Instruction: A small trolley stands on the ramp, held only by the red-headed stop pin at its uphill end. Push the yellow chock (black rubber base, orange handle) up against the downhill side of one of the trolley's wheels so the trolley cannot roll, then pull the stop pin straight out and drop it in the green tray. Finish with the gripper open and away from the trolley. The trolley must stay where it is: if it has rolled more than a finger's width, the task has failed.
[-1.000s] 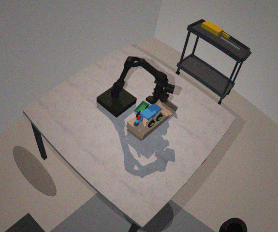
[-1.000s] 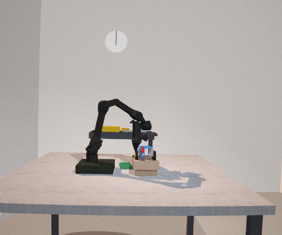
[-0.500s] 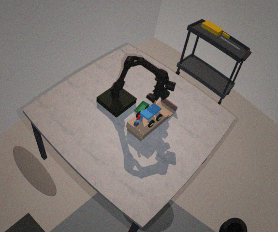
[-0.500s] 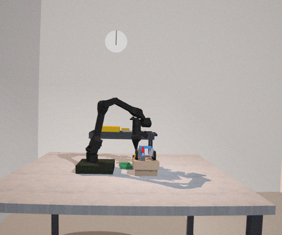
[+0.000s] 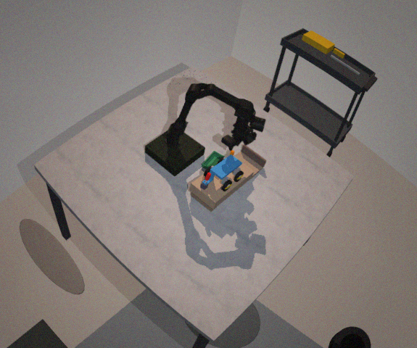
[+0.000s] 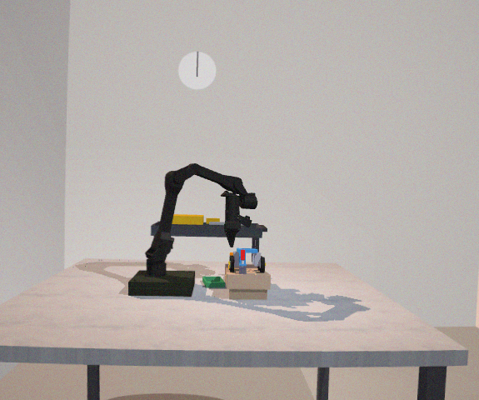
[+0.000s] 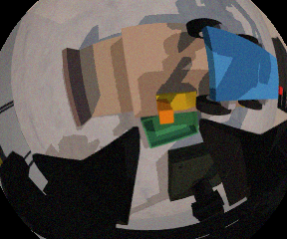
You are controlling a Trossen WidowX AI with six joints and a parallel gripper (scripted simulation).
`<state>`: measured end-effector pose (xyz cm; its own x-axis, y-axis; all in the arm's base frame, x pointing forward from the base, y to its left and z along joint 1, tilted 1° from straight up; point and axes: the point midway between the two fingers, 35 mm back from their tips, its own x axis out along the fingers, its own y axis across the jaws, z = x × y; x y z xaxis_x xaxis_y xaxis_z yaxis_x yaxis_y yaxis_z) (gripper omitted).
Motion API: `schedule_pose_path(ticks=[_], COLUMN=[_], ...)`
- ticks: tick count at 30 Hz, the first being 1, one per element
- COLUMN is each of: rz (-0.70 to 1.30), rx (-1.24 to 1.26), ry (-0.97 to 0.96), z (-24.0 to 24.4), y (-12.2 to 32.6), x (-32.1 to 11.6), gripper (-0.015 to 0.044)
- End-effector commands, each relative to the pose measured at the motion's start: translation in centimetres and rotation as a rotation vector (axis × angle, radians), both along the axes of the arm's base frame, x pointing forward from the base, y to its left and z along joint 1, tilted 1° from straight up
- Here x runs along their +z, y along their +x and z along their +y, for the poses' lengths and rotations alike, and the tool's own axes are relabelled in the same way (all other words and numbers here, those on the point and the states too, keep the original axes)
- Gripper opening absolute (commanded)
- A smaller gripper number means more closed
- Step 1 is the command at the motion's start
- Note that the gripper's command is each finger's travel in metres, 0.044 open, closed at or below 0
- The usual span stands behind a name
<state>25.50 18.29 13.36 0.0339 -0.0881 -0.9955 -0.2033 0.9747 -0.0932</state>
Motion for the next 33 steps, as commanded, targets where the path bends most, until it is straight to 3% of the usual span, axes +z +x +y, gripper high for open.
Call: schedule_pose_path(ticks=[1, 4, 18, 33], rz=[-0.006, -0.06, -0.069, 0.068], rx=[0.025, 0.122, 0.559, 1.095], ry=[0.029, 0.128, -0.018, -0.178], z=[0.1, 1.4, -5.8, -13.4], y=[0.1, 0.9, 5.0, 7.1], x=[-0.1, 1.0, 2.5, 3.7], gripper=[0.0216, 0.019, 0.019, 0.019])
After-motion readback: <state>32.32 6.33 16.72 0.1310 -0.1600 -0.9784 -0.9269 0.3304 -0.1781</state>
